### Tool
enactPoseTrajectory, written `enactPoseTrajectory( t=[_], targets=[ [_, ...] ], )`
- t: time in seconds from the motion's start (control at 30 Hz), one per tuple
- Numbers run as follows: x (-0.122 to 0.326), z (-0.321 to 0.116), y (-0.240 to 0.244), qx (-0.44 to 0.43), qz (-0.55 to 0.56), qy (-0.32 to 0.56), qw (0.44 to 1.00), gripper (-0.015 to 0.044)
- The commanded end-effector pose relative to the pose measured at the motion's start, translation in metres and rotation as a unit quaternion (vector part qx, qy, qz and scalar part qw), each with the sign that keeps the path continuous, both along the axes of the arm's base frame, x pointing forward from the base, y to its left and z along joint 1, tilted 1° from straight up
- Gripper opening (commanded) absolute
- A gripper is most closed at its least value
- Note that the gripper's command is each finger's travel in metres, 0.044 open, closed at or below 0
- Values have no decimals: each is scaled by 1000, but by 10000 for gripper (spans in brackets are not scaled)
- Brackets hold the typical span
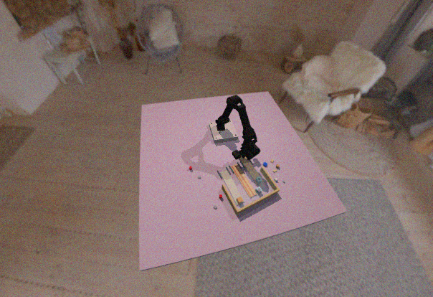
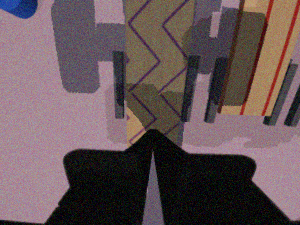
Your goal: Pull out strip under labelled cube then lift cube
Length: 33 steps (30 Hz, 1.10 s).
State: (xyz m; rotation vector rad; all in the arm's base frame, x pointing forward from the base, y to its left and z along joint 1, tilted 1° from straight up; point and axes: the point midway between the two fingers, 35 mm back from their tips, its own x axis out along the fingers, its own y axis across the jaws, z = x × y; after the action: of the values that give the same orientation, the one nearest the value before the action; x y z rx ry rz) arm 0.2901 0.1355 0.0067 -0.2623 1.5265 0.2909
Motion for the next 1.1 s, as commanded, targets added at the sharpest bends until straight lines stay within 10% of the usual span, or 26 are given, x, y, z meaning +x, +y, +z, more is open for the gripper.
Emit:
enactPoseTrajectory(
  t=[0.0,1.07],
  targets=[
    [-10,-4,-4,-3,-1,9,1000,0],
    [-56,-5,-20,-4,-1,11,1000,0]
  ],
)
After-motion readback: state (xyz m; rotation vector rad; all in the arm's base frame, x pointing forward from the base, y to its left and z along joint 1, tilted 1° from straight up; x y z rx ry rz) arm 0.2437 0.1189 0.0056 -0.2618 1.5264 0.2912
